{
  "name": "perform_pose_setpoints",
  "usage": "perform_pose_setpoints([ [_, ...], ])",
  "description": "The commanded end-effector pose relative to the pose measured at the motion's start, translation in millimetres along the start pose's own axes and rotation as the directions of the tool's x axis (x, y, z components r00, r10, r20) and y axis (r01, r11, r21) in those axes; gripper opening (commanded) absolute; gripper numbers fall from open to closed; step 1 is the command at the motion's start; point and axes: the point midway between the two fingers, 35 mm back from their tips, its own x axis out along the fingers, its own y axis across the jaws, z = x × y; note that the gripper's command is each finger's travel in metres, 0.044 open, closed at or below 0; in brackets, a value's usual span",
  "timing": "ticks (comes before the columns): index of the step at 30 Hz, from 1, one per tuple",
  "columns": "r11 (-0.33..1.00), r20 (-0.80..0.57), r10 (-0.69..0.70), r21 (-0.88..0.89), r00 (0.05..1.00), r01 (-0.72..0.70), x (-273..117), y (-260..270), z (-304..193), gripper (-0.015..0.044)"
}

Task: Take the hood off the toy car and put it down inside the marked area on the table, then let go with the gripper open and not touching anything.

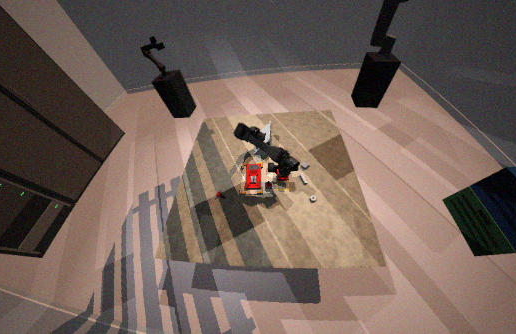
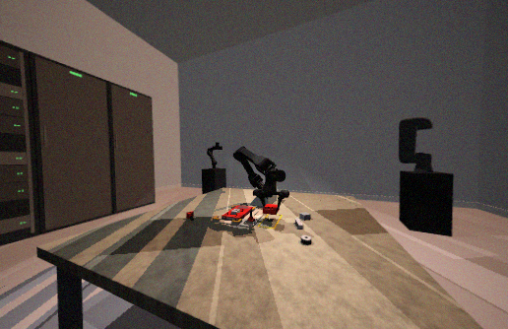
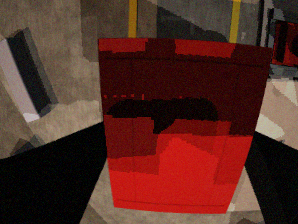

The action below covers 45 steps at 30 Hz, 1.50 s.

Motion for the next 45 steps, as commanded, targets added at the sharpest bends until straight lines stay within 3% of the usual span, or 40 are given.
perform_pose_setpoints([
  [1,1.000,-0.002,-0.007,-0.006,1.000,0.007,5,-1,-2,0.0000],
  [45,1.000,-0.003,-0.010,-0.006,1.000,0.010,35,-3,-4,0.0000],
])
